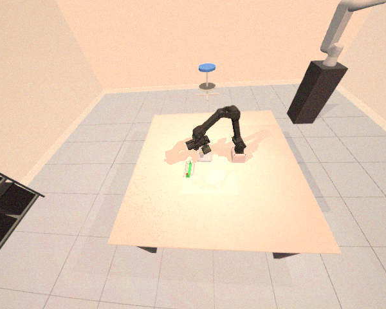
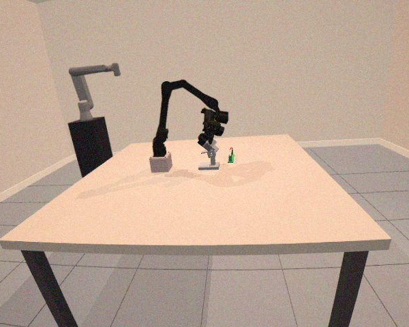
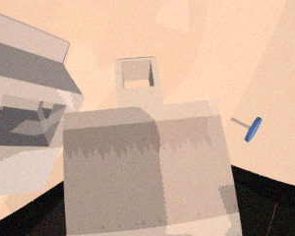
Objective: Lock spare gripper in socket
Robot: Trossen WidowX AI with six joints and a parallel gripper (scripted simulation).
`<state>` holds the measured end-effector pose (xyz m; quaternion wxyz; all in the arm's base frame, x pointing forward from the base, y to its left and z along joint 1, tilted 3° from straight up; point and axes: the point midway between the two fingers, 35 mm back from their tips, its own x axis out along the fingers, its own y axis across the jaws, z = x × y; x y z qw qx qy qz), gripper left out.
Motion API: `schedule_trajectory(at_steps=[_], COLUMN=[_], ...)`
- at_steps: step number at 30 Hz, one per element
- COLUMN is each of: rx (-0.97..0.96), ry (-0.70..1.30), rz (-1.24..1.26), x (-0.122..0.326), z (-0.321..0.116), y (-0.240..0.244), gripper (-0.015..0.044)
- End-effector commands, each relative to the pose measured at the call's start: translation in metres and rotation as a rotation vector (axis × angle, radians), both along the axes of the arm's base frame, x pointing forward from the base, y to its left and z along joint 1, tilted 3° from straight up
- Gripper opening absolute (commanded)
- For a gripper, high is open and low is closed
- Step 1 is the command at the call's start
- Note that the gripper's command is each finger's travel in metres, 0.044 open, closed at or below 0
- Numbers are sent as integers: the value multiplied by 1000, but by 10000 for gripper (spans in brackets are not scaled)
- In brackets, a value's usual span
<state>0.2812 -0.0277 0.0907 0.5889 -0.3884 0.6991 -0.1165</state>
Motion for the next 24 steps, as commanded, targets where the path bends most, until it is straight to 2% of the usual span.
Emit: schedule_trajectory(at_steps=[1,18,24], rx=[-67,-308,-327], ry=[116,592,624], rz=[132,592,622], x=[-3,-17,-18], z=[10,42,45], y=[8,40,43], gripper=[0,0,0])
